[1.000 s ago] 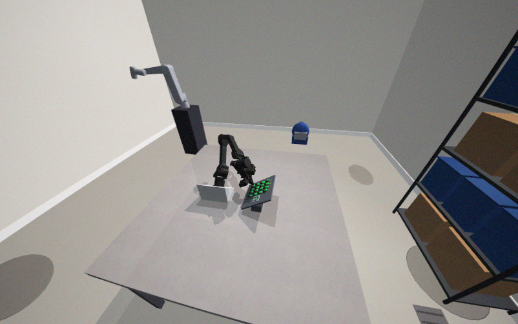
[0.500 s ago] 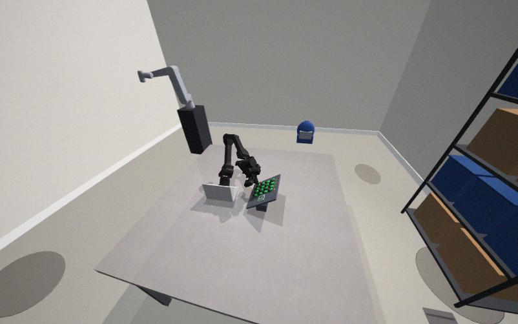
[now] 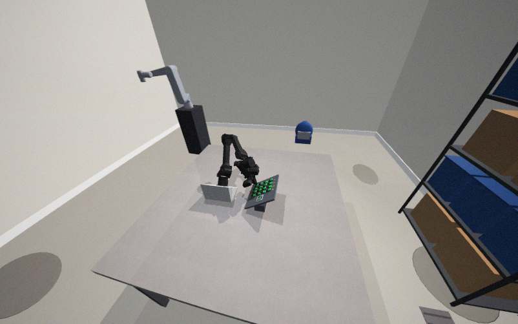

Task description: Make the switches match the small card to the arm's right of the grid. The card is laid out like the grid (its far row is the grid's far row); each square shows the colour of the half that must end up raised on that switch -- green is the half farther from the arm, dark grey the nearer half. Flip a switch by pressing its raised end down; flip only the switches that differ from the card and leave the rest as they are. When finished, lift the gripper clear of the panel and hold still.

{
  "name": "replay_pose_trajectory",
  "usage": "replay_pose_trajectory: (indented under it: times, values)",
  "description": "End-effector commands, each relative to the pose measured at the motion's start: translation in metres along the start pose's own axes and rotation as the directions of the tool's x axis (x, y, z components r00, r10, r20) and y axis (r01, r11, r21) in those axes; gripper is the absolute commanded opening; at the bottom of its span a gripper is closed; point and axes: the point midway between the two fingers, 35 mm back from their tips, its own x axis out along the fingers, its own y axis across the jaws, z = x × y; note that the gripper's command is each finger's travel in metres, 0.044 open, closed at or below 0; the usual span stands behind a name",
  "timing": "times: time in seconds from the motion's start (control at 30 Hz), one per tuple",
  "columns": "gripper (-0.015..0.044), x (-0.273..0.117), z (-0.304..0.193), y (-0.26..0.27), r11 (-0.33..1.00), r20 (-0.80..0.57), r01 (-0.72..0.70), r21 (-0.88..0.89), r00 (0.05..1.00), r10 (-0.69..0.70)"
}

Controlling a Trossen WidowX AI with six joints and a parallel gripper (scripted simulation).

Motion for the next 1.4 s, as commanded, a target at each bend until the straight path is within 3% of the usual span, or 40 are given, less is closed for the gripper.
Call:
replay_pose_trajectory:
  times: [0.0, 1.1, 1.37]
  values:
    - [0.0, 0.001, 0.0, -0.001, 1.0, -0.002, 0.004, 0.004, 1.0, -0.004]
    - [0.0, 0.005, 0.0, -0.001, 1.0, -0.002, 0.004, 0.004, 1.0, -0.004]
    - [0.0, -0.058, -0.003, -0.002, 1.0, 0.02, 0.007, 0.006, 1.0, -0.007]
